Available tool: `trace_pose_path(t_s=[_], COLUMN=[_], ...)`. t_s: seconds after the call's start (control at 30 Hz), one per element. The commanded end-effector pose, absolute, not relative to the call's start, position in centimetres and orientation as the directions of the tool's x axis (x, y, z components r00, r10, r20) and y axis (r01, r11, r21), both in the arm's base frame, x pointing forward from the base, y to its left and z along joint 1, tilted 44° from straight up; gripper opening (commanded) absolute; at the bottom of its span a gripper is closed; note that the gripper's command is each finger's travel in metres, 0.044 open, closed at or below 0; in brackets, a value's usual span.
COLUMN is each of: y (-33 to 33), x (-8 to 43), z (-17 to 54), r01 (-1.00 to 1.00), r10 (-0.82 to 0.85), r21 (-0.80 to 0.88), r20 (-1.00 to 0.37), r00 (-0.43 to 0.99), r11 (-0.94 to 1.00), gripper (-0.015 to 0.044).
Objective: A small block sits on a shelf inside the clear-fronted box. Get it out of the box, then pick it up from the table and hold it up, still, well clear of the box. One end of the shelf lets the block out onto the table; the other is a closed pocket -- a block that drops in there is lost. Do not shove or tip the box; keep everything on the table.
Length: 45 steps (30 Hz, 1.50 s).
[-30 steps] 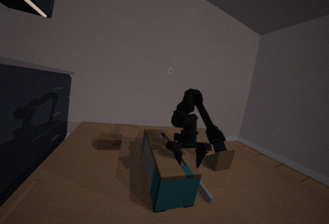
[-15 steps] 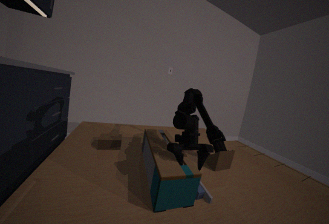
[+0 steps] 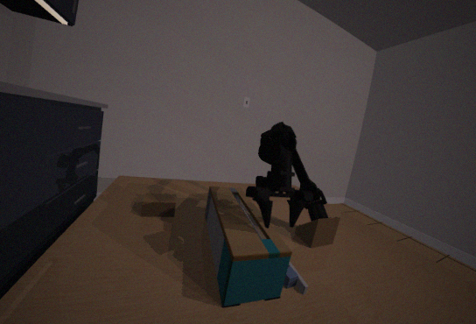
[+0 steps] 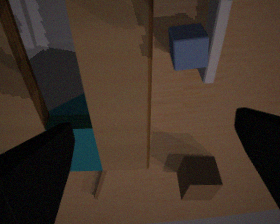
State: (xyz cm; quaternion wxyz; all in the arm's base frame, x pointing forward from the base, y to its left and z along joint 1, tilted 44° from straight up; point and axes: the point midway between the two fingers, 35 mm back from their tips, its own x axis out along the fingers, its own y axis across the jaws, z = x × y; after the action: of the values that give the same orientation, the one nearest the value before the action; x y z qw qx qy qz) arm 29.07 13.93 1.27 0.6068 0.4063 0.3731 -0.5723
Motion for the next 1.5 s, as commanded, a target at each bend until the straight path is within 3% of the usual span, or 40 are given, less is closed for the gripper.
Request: trace_pose_path(t_s=[0.0,0.23,0.43,0.5,0.63,0.97,1.2,1.47], y=[14.2,15.0,15.6,15.8,16.0,16.5,16.9,17.3], x=[28.7,27.6,27.0,26.8,26.6,26.2,25.9,25.6], z=[0.9,0.1,-0.1,-0.1,-0.3,-0.5,-0.6,-0.7], r01=[0.973,0.551,-0.055,-0.262,-0.487,-0.876,-0.958,-0.841], r10=[-0.41,-0.465,-0.509,-0.522,-0.543,-0.578,-0.596,-0.613], r21=[-0.023,-0.339,-0.521,-0.548,-0.56,-0.435,-0.235,0.067], r20=[-0.909,-0.879,-0.848,-0.836,-0.817,-0.778,-0.75,-0.716], r00=[0.075,0.103,0.15,0.167,0.193,0.248,0.286,0.335], r11=[0.23,0.763,0.852,0.794,0.67,0.21,-0.165,-0.537], gripper=[0.0295,0.0285,0.0285,0.0285,0.0285,0.0285,0.0285,0.0285])
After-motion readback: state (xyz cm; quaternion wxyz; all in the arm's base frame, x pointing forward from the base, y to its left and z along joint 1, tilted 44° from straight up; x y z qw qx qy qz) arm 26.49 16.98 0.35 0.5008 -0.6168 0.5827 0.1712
